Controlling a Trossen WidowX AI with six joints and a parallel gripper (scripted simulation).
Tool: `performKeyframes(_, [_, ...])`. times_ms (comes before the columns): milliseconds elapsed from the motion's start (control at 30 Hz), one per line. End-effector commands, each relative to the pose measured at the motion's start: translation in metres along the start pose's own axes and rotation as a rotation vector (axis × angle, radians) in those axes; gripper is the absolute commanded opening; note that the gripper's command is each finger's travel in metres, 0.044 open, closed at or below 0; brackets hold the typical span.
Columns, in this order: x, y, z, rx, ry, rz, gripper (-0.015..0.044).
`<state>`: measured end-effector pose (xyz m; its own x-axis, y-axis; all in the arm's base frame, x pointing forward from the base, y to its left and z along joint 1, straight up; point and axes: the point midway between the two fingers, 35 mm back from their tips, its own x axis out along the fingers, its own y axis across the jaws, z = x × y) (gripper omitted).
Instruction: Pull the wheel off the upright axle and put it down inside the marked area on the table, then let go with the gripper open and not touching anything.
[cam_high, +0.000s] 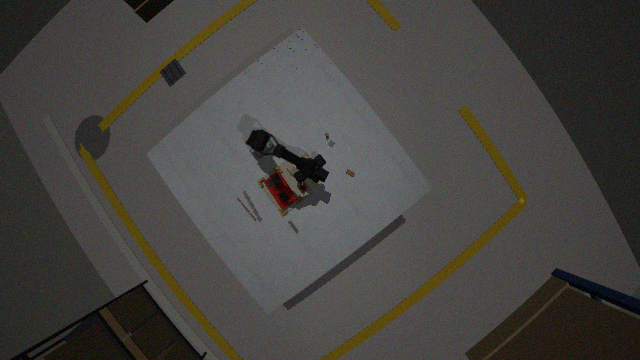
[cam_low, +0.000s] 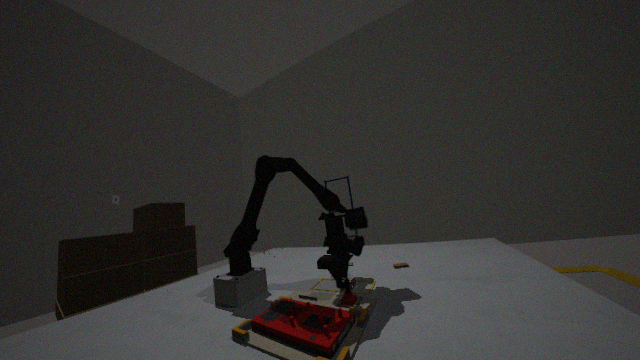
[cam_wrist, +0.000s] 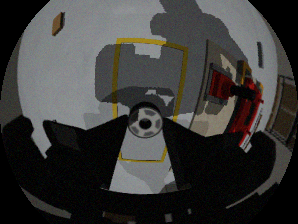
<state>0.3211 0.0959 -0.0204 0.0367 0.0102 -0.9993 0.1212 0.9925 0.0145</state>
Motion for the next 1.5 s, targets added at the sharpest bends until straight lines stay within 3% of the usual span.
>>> performKeyframes(0, [0.000, 0.000, 0.000, 0.000, 0.000, 0.000, 0.0184])
performKeyframes(167, [-0.008, 0.000, 0.001, 0.000, 0.000, 0.000, 0.0300])
performKeyframes(367, [-0.058, 0.000, 0.001, 0.003, 0.006, -0.002, 0.0300])
performKeyframes(500, [-0.060, 0.000, 0.001, 0.003, 0.007, -0.002, 0.0300])
performKeyframes(700, [-0.084, -0.016, -0.036, 0.002, 0.004, -0.002, 0.0440])
performKeyframes(867, [-0.105, -0.034, -0.077, 0.003, 0.013, -0.005, 0.0440])
performKeyframes(1467, [-0.106, -0.034, -0.078, 0.003, 0.013, -0.005, 0.0440])
